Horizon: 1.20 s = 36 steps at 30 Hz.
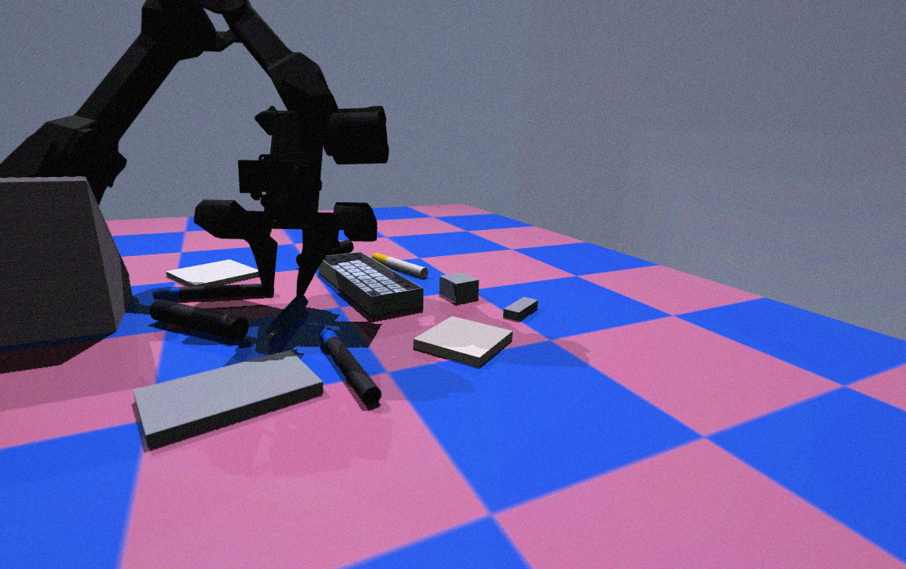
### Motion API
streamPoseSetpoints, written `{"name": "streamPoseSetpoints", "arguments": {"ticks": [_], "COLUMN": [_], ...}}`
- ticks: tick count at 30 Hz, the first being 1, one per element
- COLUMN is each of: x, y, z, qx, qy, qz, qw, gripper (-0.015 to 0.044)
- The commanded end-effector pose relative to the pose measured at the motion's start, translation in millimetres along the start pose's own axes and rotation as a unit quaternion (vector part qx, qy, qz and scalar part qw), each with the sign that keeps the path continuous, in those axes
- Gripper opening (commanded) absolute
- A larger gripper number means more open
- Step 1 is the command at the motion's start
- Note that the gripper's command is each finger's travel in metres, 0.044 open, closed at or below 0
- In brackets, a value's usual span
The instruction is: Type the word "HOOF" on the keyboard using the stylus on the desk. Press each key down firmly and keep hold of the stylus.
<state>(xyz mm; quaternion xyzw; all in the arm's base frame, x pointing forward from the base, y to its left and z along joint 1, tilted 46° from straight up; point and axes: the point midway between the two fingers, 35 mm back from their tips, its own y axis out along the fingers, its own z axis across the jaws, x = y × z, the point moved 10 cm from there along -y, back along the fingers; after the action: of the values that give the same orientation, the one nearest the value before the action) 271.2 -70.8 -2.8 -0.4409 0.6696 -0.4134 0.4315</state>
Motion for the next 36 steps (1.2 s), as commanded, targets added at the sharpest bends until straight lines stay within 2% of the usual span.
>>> {"name": "streamPoseSetpoints", "arguments": {"ticks": [1, 36], "x": [-2, -11], "y": [4, 19], "z": [-2, -2], "qx": [-0.003, -0.003], "qy": [0.003, 0.003], "qz": [0.003, 0.004], "qw": [1.000, 1.000], "gripper": [0.0150, 0.0150]}}
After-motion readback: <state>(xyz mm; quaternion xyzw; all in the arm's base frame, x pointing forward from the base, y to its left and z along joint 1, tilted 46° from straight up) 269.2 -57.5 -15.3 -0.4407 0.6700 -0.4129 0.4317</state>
